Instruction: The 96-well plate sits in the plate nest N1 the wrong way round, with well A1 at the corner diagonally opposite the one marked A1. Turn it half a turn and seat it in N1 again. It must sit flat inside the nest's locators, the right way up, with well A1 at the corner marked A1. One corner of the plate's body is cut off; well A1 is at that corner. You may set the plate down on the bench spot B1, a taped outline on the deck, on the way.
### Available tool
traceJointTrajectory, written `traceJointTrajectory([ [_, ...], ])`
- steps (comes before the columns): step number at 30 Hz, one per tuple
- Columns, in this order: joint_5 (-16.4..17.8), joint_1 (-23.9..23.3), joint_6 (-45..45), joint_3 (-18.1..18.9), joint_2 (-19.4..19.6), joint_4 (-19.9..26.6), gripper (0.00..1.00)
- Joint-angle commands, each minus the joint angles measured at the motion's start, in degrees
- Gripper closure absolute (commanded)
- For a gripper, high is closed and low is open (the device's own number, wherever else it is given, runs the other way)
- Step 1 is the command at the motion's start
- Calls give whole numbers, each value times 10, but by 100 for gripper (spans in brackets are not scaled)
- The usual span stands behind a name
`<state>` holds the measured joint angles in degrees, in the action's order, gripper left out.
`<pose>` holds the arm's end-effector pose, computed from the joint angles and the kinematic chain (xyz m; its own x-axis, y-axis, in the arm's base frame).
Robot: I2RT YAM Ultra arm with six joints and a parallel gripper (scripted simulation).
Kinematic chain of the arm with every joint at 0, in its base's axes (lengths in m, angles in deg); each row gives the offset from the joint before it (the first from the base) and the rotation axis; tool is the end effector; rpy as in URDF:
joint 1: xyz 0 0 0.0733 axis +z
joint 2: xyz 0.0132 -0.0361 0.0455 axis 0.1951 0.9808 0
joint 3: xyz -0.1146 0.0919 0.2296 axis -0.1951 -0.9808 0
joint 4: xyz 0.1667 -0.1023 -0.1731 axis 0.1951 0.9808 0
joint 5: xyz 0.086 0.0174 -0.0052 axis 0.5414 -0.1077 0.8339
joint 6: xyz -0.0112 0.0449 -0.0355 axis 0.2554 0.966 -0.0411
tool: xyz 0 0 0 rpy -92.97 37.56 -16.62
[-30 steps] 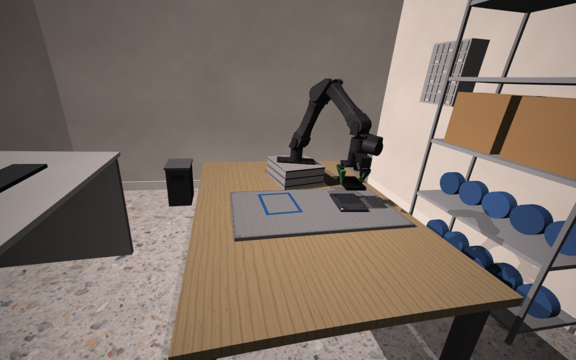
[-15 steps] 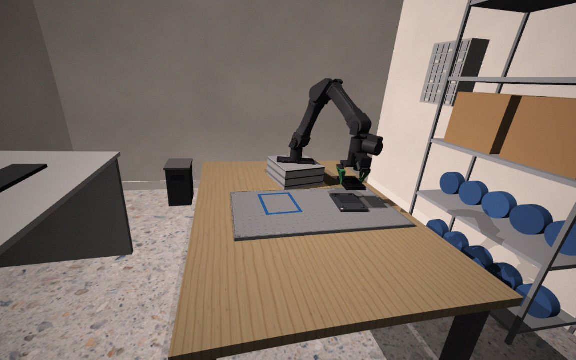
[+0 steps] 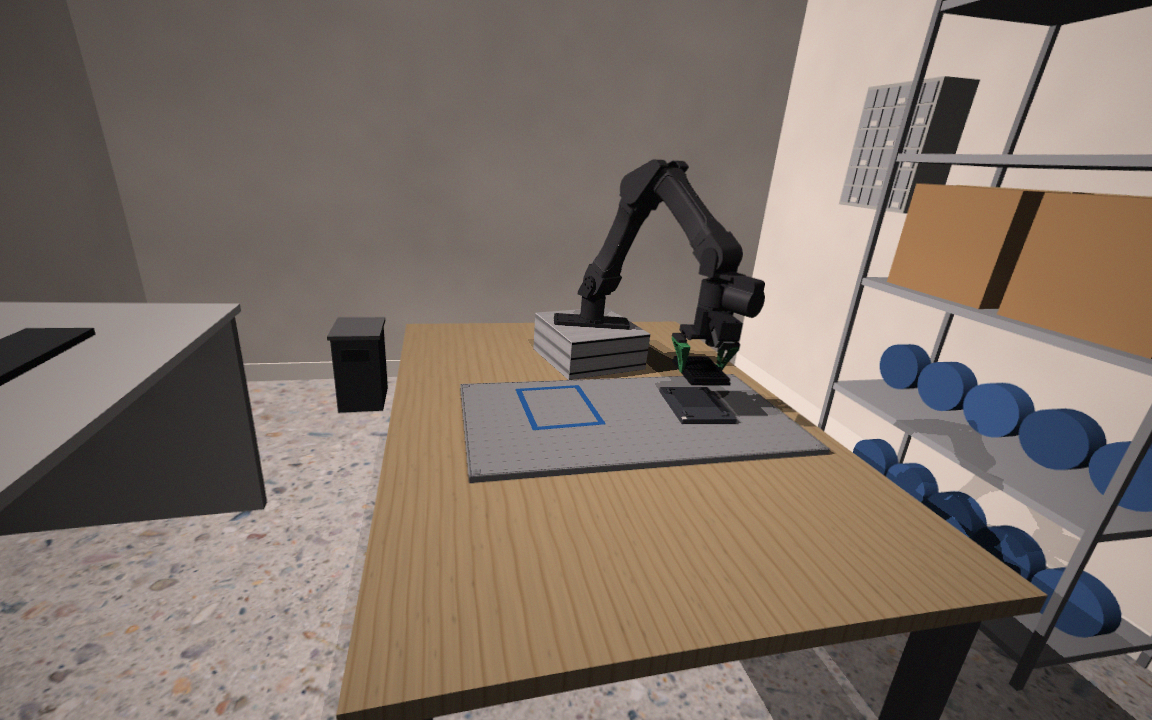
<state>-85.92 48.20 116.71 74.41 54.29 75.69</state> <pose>0.2903 0.2194 0.1469 -0.9943 -0.1057 -0.0156 -0.1058 0.9944 0.0055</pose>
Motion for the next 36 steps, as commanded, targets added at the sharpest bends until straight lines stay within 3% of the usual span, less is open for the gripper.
traceJointTrajectory([
  [1,-2,0,-1,0,-2,-14,100],
  [36,-2,-1,-1,-38,59,-114,100],
])
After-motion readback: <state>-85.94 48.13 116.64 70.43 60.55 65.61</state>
